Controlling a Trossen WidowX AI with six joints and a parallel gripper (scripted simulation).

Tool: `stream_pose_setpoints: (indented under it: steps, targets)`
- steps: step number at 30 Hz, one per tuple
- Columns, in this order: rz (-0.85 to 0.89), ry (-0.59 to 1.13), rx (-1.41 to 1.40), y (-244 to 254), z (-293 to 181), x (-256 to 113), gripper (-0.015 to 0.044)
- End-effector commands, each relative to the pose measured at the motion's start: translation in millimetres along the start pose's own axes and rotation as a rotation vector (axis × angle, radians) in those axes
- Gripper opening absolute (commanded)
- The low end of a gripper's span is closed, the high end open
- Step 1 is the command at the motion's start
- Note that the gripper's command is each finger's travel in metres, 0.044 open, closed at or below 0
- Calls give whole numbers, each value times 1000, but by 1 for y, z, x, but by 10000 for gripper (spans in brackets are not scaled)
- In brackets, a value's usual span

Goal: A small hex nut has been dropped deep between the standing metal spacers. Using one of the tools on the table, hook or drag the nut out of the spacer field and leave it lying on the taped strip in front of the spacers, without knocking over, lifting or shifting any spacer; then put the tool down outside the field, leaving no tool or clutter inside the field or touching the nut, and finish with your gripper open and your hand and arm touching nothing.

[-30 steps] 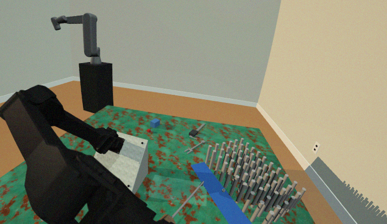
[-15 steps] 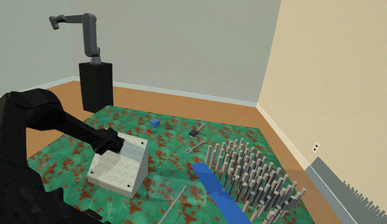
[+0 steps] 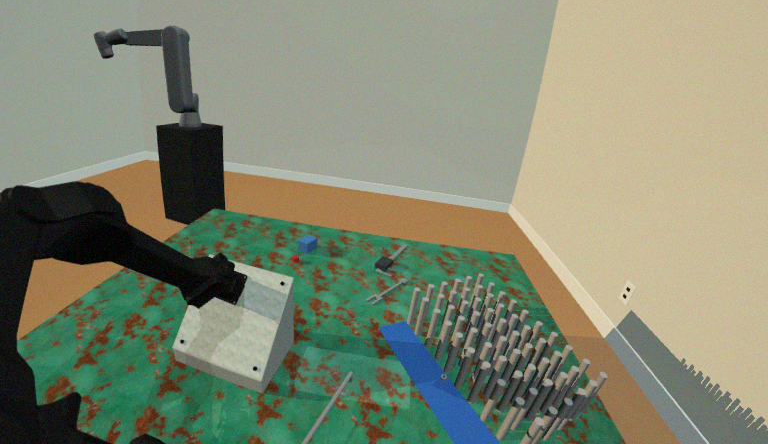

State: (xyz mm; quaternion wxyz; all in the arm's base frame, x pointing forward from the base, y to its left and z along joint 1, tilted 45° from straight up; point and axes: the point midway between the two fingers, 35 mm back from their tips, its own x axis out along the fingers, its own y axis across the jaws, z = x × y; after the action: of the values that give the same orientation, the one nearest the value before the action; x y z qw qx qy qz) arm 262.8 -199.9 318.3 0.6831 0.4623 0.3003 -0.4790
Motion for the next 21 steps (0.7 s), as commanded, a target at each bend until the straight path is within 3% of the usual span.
stream_pose_setpoints:
  steps: [1, 21]
  targets:
    - [8, 8, -5, 2, 1, 4, 0]
    - [7, 7, -6, 0, 12, 27, 0]
